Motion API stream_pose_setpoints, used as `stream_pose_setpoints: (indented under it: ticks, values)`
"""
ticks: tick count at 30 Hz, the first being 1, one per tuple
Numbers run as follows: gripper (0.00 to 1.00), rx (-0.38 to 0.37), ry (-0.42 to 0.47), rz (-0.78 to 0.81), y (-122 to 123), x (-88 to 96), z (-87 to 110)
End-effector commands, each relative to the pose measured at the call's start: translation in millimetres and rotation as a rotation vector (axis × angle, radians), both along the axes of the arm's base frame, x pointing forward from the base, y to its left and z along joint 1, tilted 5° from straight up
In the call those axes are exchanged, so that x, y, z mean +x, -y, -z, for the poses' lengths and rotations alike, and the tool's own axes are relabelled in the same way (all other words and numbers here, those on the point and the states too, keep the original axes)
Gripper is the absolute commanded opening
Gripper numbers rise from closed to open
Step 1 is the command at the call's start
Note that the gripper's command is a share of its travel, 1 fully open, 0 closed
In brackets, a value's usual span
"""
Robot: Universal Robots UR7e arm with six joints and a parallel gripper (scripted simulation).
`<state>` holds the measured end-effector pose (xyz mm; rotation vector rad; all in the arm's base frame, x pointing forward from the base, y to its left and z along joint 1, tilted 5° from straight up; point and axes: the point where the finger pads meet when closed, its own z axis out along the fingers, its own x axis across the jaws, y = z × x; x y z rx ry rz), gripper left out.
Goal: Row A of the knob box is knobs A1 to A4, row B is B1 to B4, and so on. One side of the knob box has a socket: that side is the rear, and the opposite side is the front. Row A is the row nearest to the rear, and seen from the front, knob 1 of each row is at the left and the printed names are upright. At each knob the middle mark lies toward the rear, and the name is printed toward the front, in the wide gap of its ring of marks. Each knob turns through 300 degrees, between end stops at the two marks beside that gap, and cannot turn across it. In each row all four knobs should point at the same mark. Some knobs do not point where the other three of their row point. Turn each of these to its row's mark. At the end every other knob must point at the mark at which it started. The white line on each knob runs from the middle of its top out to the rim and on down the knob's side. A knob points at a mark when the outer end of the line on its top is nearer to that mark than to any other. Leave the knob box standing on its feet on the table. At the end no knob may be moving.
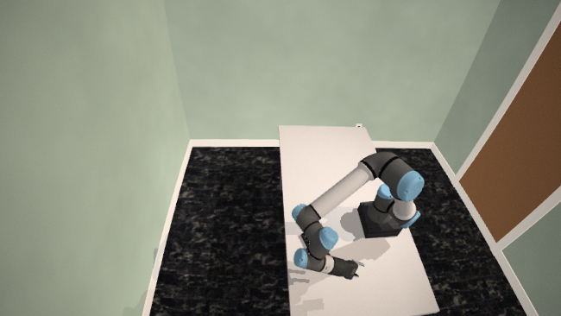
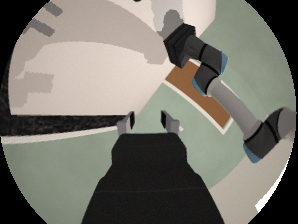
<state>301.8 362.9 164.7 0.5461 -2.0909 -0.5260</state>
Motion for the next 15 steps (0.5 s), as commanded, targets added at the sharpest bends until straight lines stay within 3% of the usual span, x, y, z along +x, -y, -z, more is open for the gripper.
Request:
stream_pose_setpoints:
  ticks: [1,6,15]
  values:
    - [1.0,0.113,0.102,-0.041,21.7,14.8,17.9]
    - [1.0,0.165,0.156,-0.07,33.4,22.4,27.3]
    - [1.0,0.32,0.346,-0.185,74.9,46.9,57.0]
